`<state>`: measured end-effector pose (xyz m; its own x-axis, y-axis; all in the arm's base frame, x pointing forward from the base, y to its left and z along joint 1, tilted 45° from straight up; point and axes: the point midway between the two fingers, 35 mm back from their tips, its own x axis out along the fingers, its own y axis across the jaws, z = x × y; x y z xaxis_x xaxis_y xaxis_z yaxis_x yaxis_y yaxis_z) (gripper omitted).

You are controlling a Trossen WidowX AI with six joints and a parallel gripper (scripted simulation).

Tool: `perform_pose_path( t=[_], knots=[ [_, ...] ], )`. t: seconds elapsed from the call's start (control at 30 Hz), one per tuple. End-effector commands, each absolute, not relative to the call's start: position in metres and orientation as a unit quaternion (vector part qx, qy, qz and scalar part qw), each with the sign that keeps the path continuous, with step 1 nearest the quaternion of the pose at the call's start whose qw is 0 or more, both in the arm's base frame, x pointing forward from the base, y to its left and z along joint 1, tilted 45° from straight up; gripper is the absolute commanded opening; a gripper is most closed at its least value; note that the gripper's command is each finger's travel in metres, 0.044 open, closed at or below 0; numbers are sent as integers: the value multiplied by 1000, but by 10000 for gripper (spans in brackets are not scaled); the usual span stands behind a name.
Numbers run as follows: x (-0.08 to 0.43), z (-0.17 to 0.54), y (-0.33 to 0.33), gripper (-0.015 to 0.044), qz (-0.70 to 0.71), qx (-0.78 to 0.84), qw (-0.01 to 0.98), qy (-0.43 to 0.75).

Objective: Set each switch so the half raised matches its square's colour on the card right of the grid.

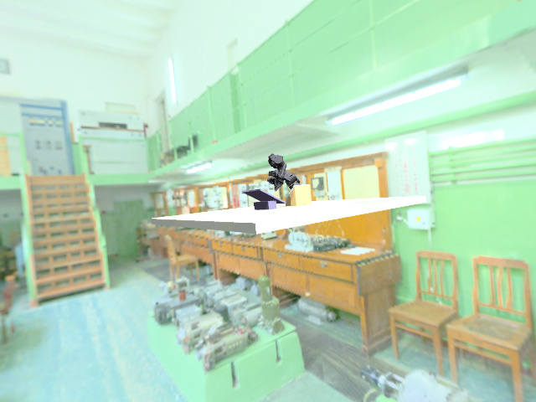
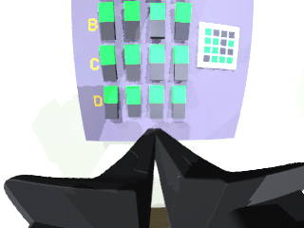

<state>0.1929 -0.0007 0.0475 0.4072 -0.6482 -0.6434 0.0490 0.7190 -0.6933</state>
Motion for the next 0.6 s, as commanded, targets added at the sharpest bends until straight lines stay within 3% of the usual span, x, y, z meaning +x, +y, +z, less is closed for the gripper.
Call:
perform_pose_path(
  t=[0.0,0.57],
  knots=[
    [198,36,-19,0,-225,-307,784,491],
    [206,23,-34,0,-226,-308,784,488]
  ],
)
